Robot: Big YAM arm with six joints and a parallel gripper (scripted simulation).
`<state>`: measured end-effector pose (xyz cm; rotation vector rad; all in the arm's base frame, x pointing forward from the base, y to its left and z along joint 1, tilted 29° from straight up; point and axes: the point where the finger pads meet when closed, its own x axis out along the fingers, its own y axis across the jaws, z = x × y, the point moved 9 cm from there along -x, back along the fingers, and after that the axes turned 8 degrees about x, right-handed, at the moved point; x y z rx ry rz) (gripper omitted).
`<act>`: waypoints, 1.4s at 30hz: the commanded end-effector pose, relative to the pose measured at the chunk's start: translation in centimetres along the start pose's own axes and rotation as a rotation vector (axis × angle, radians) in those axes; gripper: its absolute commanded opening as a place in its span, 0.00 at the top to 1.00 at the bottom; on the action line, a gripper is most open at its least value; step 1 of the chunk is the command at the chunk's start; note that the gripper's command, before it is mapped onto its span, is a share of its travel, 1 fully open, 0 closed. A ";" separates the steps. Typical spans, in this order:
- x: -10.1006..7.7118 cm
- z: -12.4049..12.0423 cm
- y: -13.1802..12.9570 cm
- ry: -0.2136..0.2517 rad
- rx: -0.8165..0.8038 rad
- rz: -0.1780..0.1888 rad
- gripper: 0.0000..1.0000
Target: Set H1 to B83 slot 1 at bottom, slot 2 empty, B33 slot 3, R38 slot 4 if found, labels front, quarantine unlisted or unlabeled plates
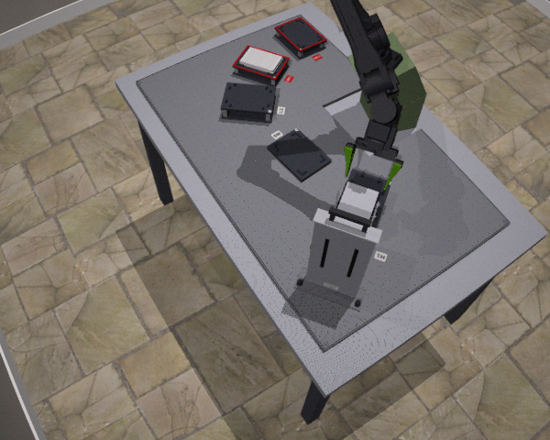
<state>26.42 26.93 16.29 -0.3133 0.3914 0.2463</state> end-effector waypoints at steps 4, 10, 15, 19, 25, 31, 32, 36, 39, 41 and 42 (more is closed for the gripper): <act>1.2 2.0 0.1 -0.014 0.000 -0.008 0.00; 1.8 3.0 0.2 -0.021 0.005 -0.007 0.00; 2.0 2.7 0.2 -0.011 -0.003 -0.008 0.00; 2.5 3.7 0.3 -0.021 0.005 -0.007 0.00; 2.0 3.6 0.5 -0.032 0.015 0.003 0.00; 2.0 3.6 0.5 -0.032 0.015 0.003 0.14; 2.0 3.6 0.5 -0.032 0.015 0.003 0.14; 2.0 3.6 0.5 -0.032 0.015 0.003 0.14; 2.0 3.6 0.5 -0.032 0.015 0.003 0.14; 2.0 3.6 0.5 -0.032 0.015 0.003 0.14; 2.0 3.6 0.5 -0.032 0.015 0.003 0.14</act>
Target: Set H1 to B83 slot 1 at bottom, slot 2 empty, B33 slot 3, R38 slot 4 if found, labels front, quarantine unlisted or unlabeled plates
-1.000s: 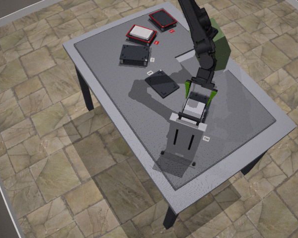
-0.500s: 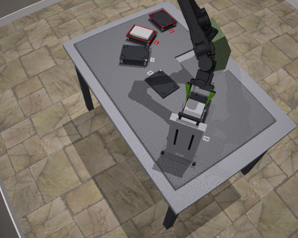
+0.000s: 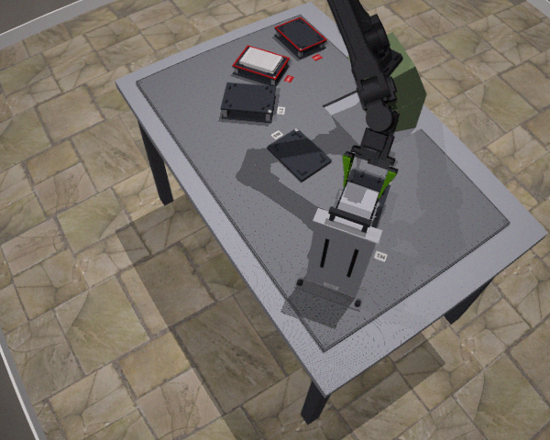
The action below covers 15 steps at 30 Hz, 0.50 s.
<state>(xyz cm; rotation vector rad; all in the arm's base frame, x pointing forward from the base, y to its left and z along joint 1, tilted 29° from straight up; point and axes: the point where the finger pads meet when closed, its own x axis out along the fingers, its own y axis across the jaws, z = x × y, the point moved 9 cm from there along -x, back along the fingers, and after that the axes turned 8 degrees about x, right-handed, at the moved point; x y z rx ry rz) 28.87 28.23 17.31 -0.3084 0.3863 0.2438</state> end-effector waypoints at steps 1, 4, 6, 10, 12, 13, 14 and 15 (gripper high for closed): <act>0.0 1.4 0.3 -0.027 0.010 0.006 0.14; 0.0 1.4 0.3 -0.027 0.010 0.006 0.14; 0.0 1.4 0.3 -0.027 0.010 0.006 0.14; 0.3 0.5 0.2 0.003 -0.019 0.000 0.14; -0.7 0.2 0.2 -0.005 -0.021 0.009 0.14; -1.0 0.3 0.3 -0.012 -0.020 0.014 0.14; -1.1 0.2 0.3 -0.012 -0.020 0.014 0.14; -1.2 0.0 0.3 -0.011 -0.019 0.014 0.14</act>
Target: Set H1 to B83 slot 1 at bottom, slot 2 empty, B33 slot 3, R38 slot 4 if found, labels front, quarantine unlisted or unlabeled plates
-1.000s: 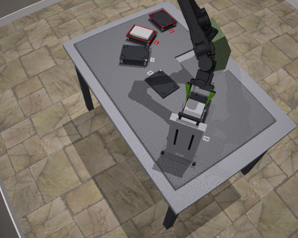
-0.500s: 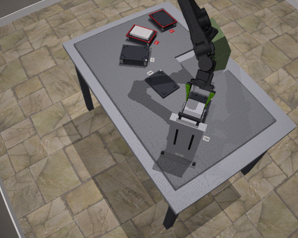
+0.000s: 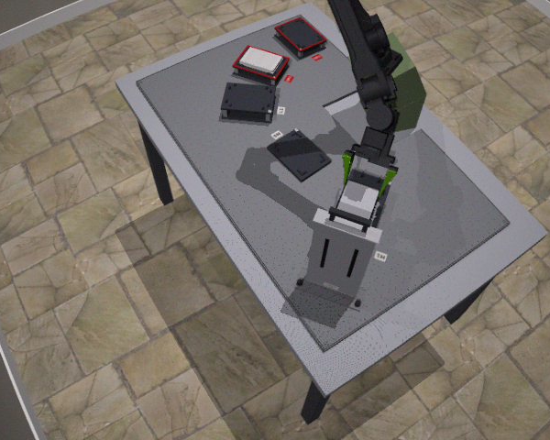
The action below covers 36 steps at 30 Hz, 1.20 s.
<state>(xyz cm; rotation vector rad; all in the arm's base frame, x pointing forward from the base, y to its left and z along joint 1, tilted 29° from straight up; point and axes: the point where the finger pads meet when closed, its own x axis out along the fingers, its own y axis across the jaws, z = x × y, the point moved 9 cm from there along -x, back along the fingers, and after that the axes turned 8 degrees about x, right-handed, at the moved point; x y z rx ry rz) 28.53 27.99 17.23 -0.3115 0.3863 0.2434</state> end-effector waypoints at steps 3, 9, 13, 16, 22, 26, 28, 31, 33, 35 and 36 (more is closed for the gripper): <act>-1.0 -0.1 0.4 -0.012 -0.004 0.013 0.14; -1.5 -0.1 0.3 -0.027 0.017 0.016 0.14; -1.6 -0.7 0.3 -0.022 0.016 0.012 0.14; -2.2 -0.7 0.2 -0.029 0.019 0.016 0.14; -2.5 -1.3 0.1 -0.027 0.018 0.016 0.14; -2.9 -1.5 0.1 -0.027 0.018 0.016 0.14; -3.1 -1.6 0.0 -0.030 0.021 0.017 0.14; -3.1 -2.2 0.1 -0.021 0.014 0.014 0.14; -3.6 -2.1 0.0 -0.030 0.021 0.017 0.14; -3.8 -2.3 -0.1 -0.029 0.020 0.016 0.14; -3.7 -2.6 0.0 -0.024 0.016 0.016 0.14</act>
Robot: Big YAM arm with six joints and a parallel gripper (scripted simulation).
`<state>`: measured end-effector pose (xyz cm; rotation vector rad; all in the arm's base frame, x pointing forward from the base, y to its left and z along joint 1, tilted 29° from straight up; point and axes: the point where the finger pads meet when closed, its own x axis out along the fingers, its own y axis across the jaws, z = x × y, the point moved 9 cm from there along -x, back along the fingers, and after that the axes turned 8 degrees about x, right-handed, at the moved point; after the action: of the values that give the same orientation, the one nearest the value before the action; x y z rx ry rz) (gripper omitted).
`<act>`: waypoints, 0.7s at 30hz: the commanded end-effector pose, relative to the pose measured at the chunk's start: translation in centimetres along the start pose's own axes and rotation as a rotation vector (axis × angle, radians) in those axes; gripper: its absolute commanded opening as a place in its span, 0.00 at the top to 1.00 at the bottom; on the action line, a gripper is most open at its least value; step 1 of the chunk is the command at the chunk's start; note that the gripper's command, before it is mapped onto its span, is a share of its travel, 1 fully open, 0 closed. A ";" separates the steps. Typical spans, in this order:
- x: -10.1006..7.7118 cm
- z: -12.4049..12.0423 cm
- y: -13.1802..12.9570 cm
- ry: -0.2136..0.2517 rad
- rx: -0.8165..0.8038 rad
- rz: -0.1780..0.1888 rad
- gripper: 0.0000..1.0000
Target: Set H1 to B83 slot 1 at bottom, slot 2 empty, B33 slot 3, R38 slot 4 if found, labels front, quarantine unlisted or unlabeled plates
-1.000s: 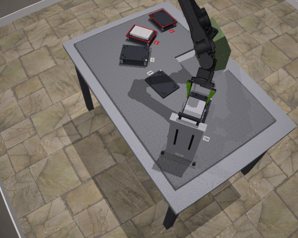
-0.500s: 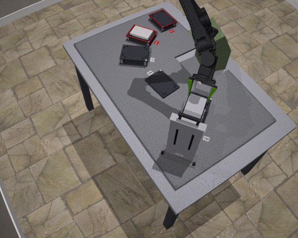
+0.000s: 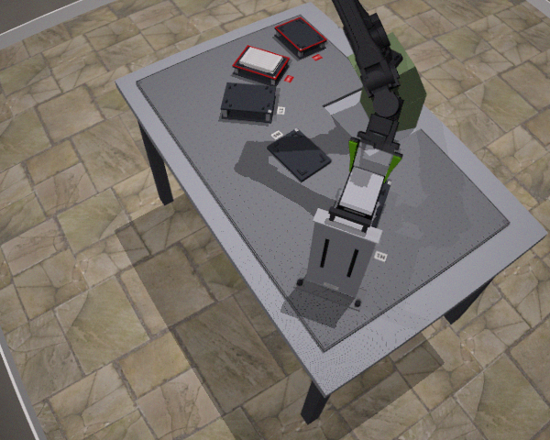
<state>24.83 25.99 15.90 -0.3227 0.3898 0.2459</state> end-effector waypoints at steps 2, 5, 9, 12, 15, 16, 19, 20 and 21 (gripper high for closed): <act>-0.7 0.2 0.5 -0.025 0.024 0.014 0.14; -0.7 0.3 0.2 -0.027 0.031 0.011 0.14; -1.3 -0.1 0.3 -0.028 0.027 0.015 0.14; -1.5 -0.5 0.3 -0.026 0.026 0.015 0.14; -1.9 -0.6 0.2 -0.029 0.029 0.015 0.14; -2.0 -0.8 0.2 -0.027 0.027 0.015 0.14; -2.2 -1.2 0.2 -0.020 0.022 0.014 0.14; -2.2 -1.2 0.2 -0.020 0.022 0.014 0.14; -2.2 -1.2 0.2 -0.020 0.022 0.014 0.14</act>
<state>22.78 24.83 15.03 -0.3264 0.3922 0.2439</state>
